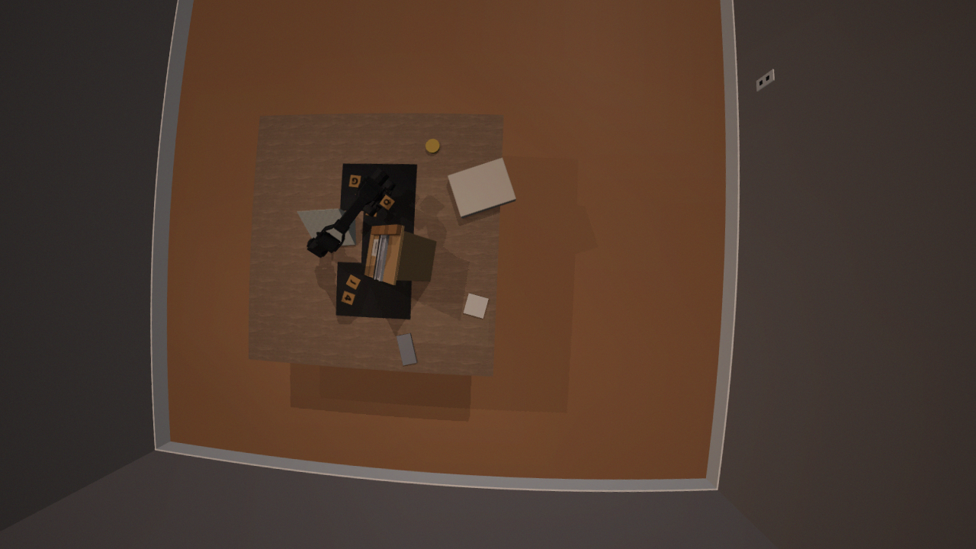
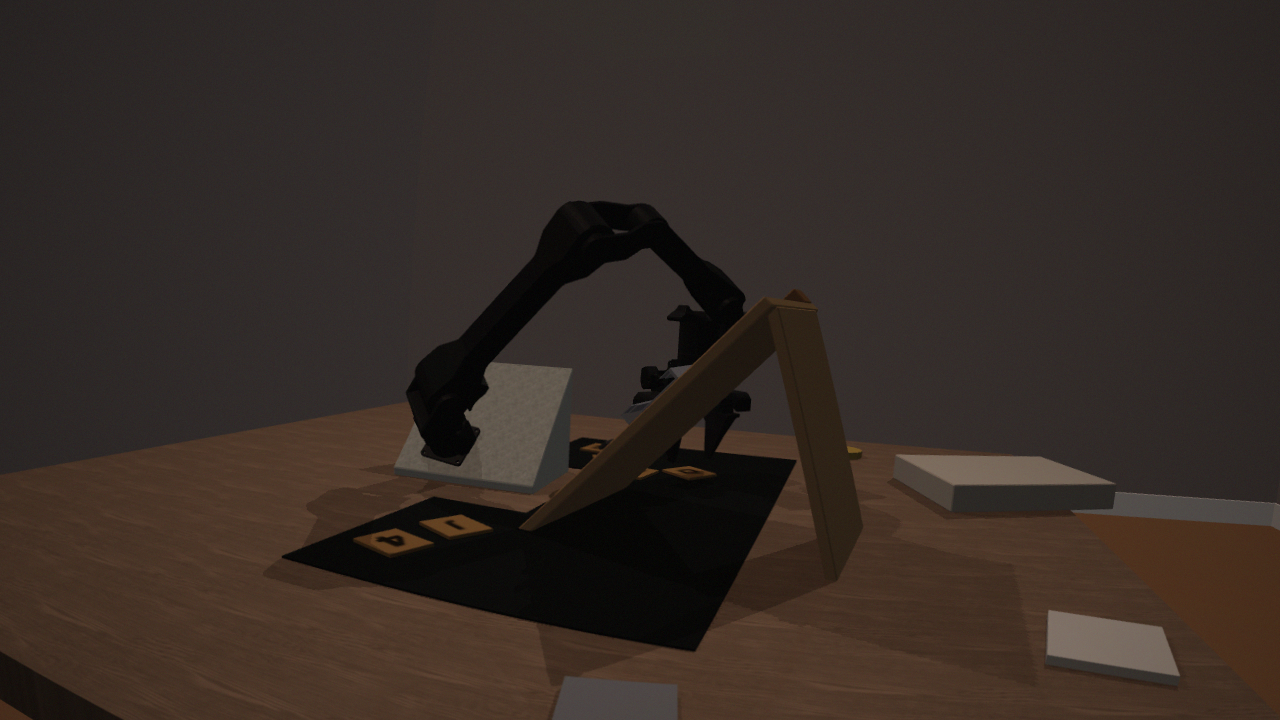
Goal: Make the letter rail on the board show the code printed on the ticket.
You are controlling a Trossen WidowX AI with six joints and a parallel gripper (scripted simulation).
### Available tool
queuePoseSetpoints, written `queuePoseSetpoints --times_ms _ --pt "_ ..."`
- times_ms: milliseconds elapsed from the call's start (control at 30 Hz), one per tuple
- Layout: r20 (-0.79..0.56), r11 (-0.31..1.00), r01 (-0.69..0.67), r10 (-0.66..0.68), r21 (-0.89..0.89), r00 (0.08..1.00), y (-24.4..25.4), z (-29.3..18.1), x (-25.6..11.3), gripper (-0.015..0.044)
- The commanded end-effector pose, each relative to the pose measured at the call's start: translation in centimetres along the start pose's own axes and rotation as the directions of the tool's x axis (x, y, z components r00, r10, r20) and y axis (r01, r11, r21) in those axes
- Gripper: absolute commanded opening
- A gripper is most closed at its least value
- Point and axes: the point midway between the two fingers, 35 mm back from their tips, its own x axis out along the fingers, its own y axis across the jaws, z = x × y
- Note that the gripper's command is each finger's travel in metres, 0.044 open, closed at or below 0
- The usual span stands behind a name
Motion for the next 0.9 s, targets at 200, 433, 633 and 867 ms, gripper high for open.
queuePoseSetpoints --times_ms 200,433,633,867 --pt "-0.004 1.0 0.0 0.0 -0.006 1.0 0.0 -0.1 0.4 0.034" --pt "-0.005 1.0 0.0 0.0 -0.006 1.0 0.0 -0.1 1.5 0.034" --pt "-0.005 1.0 0.0 0.0 -0.006 1.0 0.0 -0.1 2.0 0.034" --pt "-0.005 1.0 0.0 0.0 -0.006 1.0 0.0 -0.1 2.0 0.034"
